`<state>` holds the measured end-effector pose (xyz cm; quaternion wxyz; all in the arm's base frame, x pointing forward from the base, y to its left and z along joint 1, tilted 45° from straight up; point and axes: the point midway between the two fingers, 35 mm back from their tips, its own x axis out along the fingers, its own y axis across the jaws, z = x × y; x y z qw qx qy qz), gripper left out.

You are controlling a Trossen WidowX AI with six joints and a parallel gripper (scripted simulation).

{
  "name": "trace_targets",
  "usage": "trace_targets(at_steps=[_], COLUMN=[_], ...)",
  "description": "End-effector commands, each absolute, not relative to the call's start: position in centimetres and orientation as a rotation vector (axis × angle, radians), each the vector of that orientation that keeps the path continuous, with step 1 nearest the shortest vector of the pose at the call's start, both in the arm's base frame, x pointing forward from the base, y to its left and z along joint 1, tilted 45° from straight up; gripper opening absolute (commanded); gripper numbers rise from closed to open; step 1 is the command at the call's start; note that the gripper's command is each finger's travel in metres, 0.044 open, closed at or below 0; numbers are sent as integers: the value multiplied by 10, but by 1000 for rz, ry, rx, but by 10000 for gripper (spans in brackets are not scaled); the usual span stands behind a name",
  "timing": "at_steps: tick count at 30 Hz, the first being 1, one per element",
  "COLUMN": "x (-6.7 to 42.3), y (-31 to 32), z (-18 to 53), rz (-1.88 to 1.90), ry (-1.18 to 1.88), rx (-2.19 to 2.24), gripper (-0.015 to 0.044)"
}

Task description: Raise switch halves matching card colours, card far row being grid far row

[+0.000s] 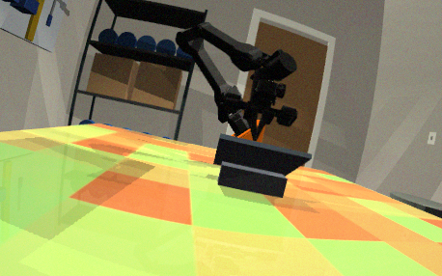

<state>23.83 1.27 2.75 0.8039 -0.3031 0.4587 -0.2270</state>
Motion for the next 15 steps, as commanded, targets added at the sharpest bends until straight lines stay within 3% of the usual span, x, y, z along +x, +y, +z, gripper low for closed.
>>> trace_targets(at_steps=[1, 15], x=[240, 248], y=[7, -5], z=[24, 13], rz=[-485, -486], ry=[974, 973], rx=[-657, -657], gripper=[0, 0])
